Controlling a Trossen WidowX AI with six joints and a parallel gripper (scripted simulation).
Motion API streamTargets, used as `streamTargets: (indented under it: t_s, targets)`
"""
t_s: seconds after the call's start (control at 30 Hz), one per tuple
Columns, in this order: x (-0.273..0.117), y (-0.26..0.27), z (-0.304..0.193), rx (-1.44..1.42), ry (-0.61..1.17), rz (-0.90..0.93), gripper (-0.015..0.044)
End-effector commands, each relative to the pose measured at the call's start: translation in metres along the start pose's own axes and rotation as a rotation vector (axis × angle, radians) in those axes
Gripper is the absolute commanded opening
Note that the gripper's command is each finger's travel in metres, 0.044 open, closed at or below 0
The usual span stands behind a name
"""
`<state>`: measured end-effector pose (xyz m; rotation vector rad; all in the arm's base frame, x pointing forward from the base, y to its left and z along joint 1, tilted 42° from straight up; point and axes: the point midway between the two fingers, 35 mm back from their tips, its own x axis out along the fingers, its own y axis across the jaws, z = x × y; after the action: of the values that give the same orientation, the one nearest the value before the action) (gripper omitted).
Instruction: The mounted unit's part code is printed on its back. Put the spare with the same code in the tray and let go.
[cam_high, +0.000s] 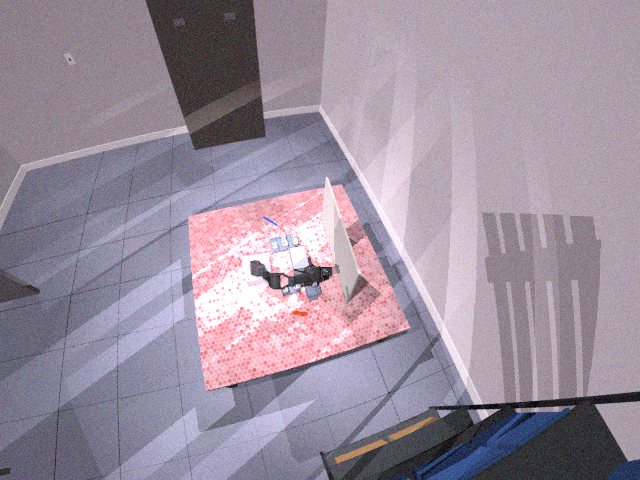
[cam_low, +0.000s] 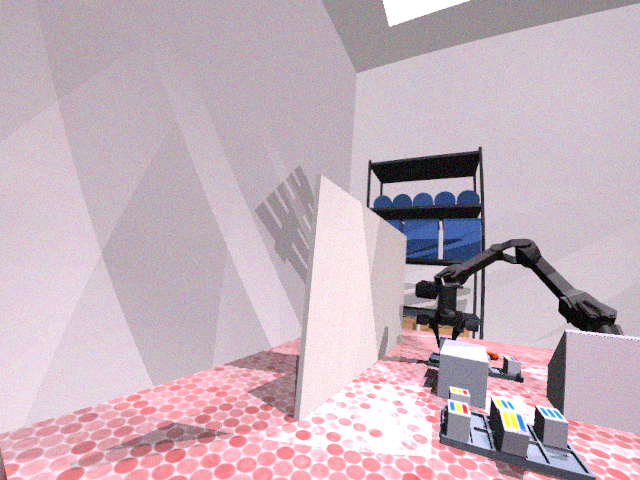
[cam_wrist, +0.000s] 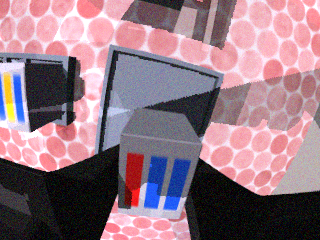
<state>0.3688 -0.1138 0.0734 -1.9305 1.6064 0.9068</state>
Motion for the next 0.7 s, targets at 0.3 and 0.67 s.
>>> streamTargets:
  t_s: [0.3,0.67]
  targets:
    - [0.013,0.002,0.001,-0.004,-0.001,-0.002,0.0000]
    - [0.020,0.004,-0.001,0.000,0.005,0.001,0.0026]
